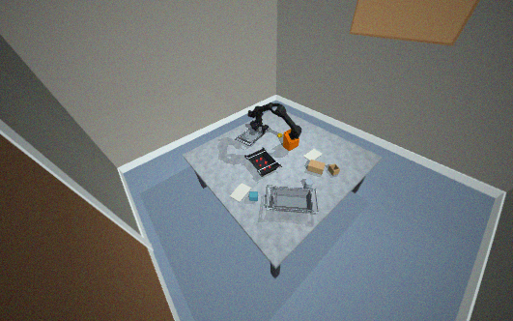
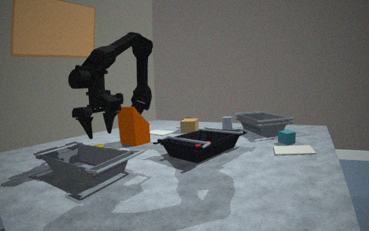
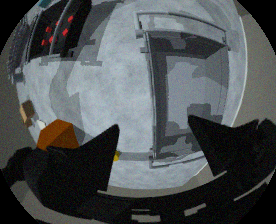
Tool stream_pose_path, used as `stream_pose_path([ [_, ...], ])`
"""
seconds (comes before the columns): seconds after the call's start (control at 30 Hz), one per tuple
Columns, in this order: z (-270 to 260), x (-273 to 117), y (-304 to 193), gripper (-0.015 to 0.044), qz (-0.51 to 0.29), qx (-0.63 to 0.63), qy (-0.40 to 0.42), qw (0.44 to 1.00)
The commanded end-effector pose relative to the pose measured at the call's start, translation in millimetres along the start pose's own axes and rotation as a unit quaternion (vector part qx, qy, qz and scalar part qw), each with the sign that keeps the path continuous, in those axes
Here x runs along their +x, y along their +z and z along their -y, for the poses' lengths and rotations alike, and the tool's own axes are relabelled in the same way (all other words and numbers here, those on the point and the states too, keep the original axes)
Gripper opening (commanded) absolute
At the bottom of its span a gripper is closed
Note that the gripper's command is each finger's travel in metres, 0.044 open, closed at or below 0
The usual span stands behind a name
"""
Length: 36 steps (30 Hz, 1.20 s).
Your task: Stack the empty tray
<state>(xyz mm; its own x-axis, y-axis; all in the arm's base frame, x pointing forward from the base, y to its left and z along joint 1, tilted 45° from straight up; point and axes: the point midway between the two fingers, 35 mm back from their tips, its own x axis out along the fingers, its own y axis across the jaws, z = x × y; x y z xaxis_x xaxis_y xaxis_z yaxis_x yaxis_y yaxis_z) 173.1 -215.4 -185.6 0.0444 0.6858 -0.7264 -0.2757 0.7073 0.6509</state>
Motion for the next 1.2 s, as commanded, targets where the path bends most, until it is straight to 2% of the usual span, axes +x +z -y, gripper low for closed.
stream_pose_path([
  [0.0, 1.3, 2.4, -3.0, 0.044, -0.003, 0.014, 0.001, 1.0],
  [0.17, 2.7, 18.2, -2.0, 0.044, -0.003, 0.014, 0.001, 1.0],
  [0.53, 0.6, 87.0, -2.1, 0.044, -0.002, 0.013, 0.002, 1.0],
  [0.97, 0.4, 88.1, -2.2, 0.044, -0.002, 0.013, 0.002, 1.0],
  [1.17, 0.4, 88.1, -2.2, 0.0352, -0.002, 0.013, 0.002, 1.0],
])
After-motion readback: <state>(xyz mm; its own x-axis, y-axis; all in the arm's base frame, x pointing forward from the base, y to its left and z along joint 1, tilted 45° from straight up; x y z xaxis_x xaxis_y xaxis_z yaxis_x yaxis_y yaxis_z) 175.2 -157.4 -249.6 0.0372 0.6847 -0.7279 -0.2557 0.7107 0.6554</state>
